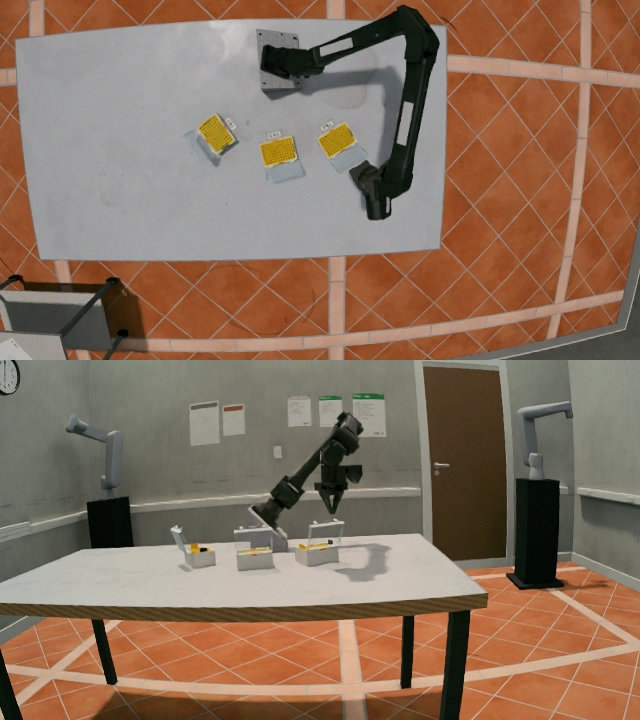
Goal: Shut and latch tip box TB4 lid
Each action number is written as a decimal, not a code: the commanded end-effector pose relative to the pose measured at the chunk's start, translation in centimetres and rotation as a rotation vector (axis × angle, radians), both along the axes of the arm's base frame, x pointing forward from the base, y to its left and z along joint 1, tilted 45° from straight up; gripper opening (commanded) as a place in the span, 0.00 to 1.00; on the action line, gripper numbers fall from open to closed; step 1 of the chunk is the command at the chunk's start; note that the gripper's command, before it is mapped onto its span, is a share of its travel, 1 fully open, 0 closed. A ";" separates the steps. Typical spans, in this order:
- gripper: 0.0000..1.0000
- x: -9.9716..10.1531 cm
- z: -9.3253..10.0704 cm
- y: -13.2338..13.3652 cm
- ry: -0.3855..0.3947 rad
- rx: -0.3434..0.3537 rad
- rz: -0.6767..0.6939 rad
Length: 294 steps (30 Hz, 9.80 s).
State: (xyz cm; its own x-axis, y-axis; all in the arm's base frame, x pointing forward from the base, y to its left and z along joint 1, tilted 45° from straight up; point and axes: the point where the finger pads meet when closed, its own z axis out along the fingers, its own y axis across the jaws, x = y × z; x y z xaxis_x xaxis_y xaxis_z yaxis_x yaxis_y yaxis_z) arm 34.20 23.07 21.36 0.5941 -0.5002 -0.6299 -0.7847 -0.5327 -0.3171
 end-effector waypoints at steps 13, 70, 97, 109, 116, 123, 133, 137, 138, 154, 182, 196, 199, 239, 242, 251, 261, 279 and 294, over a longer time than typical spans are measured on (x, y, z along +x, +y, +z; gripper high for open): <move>0.00 -0.2 -1.4 2.4 0.000 0.001 0.010; 0.00 -0.9 -3.5 4.5 0.004 0.000 0.010; 0.00 -1.9 -3.3 2.1 -0.018 0.008 -0.008; 0.00 -3.4 -3.7 1.3 -0.010 0.006 -0.003; 0.00 -4.0 -3.8 1.0 -0.012 0.007 0.003; 0.00 -4.6 -4.1 0.3 -0.009 0.006 -0.003; 0.00 -5.6 -4.3 -0.2 -0.010 0.006 0.004; 0.00 -5.7 -4.5 -0.8 -0.009 0.006 -0.007; 0.00 -5.8 -4.5 -0.9 -0.009 0.006 -0.007; 0.00 -7.3 -4.9 -2.0 -0.008 0.005 -0.006; 0.00 -7.6 -4.8 -2.0 -0.018 0.007 0.002; 0.00 -6.3 -1.7 -4.3 -0.050 0.014 -0.006; 0.00 -6.3 -1.5 -4.4 -0.050 0.014 -0.006; 0.00 -6.3 -0.7 -5.8 -0.012 0.006 0.000; 0.00 -6.3 -0.7 -5.8 -0.012 0.006 0.000; 0.00 -6.3 -0.7 -5.8 -0.012 0.006 0.000; 0.00 -6.3 -0.7 -5.8 -0.012 0.006 0.000; 0.00 -6.3 -0.7 -5.8 -0.012 0.006 0.000; 0.00 -8.2 -2.7 -5.2 -0.006 0.006 0.017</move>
State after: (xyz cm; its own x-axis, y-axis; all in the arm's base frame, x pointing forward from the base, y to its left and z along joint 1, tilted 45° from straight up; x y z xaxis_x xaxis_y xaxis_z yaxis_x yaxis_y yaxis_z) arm 26.33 17.16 18.81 0.5588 -0.5302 -0.6377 -0.8117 -0.5072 -0.2896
